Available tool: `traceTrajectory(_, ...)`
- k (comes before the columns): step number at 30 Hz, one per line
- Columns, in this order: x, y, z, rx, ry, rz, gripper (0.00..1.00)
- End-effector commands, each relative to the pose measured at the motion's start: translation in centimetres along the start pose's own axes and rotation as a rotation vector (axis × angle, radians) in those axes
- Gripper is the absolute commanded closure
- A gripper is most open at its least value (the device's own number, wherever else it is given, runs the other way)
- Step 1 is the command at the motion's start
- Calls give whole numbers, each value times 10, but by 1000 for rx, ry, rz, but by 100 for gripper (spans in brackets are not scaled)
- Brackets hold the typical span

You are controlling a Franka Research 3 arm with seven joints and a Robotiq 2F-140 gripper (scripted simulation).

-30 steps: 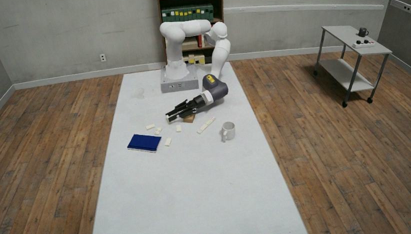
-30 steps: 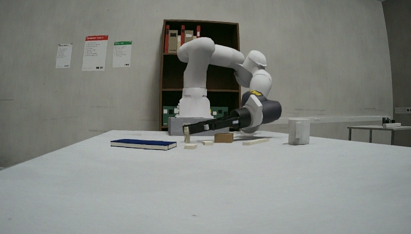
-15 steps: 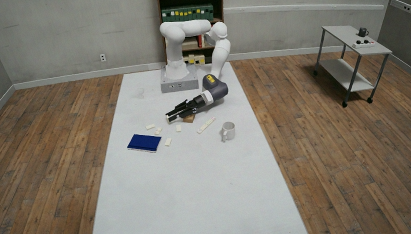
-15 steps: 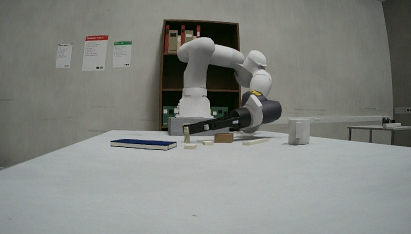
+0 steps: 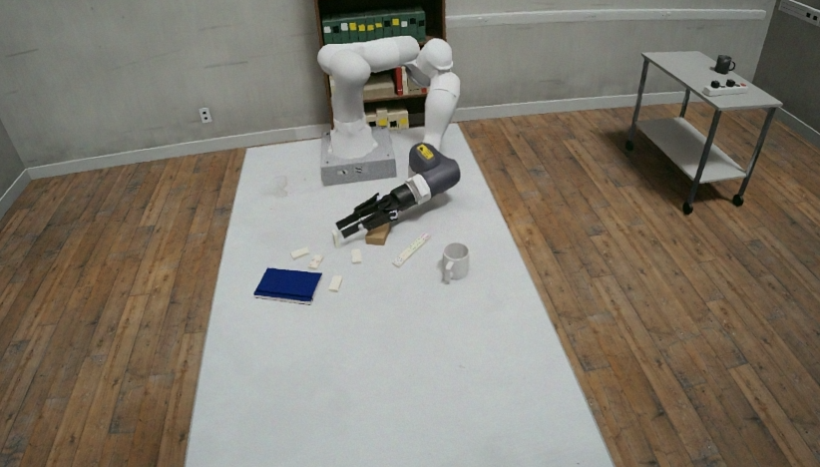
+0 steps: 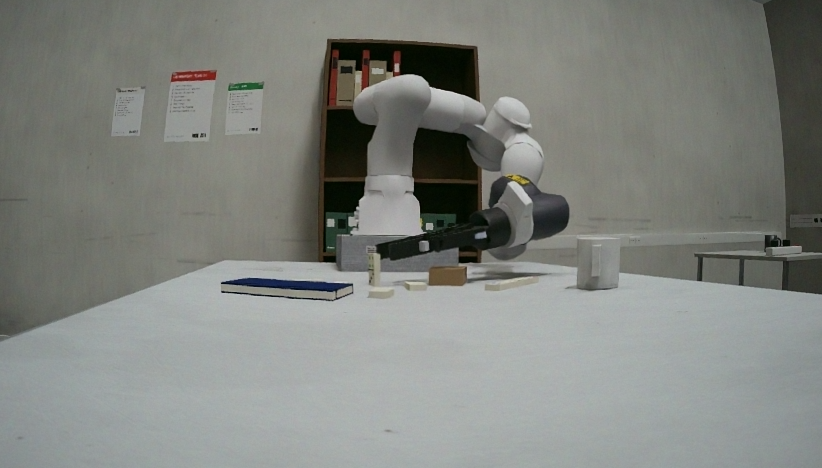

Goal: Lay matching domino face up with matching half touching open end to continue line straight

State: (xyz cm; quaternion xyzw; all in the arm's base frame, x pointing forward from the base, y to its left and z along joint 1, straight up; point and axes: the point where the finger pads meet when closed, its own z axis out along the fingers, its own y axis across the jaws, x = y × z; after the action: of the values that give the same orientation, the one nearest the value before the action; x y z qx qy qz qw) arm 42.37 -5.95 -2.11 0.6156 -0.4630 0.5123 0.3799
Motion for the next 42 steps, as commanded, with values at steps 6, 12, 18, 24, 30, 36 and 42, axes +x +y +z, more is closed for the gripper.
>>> traceTrajectory(6, 18, 3, -26, -11, 8, -7, 67)
traceTrajectory(12, 27, 3, -41, -11, 8, -7, 67)
traceTrajectory(18, 29, 3, -44, -11, 8, -7, 67)
traceTrajectory(24, 30, 3, -42, -11, 8, -7, 67)
traceTrajectory(30, 43, 2, -31, -10, 9, -5, 67)
traceTrajectory(36, 62, 2, -15, -10, 11, -4, 67)
traceTrajectory(42, 87, 0, -1, -31, -55, 20, 67)
